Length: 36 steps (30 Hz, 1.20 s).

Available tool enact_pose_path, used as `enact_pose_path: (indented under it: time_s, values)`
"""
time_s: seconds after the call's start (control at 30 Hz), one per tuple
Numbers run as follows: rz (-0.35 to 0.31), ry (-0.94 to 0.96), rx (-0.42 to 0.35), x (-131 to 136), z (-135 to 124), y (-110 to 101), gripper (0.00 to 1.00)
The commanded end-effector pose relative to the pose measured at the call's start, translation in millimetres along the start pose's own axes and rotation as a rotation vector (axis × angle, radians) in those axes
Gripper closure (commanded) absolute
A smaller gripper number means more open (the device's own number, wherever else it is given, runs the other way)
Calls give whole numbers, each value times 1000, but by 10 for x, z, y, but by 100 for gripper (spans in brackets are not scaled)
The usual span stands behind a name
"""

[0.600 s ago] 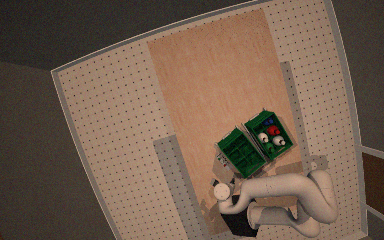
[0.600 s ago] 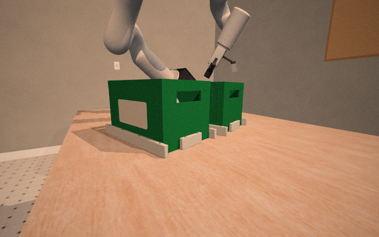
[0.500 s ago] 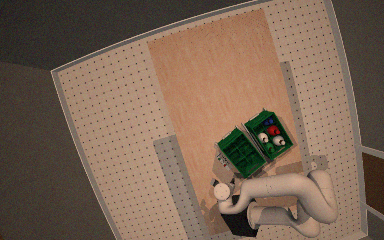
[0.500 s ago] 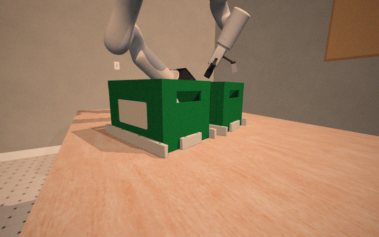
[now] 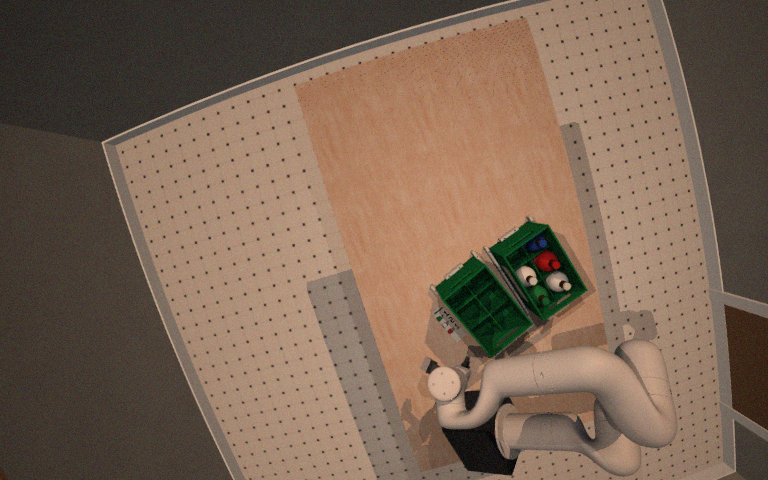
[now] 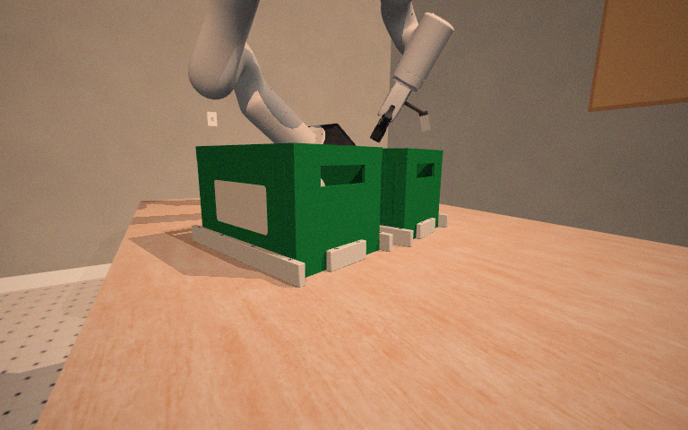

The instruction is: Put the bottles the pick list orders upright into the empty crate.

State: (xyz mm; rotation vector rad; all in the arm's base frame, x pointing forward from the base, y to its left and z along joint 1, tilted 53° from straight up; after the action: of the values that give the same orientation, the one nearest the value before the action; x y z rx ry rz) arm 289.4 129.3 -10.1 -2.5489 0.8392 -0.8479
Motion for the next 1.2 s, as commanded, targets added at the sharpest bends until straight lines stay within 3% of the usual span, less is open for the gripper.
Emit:
enact_pose_path:
  time_s: [0.0, 1.0, 1.17]
  values:
    - [0, 0, 1, -32, -44, -91, 35]
    - [0, 0, 2, -465, -691, -1256, 35]
    - [2, 30, 16, -482, -658, -1290, 35]
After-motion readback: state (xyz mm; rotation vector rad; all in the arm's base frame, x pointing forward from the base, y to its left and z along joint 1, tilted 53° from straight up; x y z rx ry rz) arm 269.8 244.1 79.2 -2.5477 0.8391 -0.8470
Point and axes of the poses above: the point where the finger pads meet when closed, its own y axis out along the fingers, its own x axis across the jaws, z = x × y, the point moved 2 cm from there along -y, back along the fingers, and after that the axes turned 1 degree about -y, right-handed, at the moved point
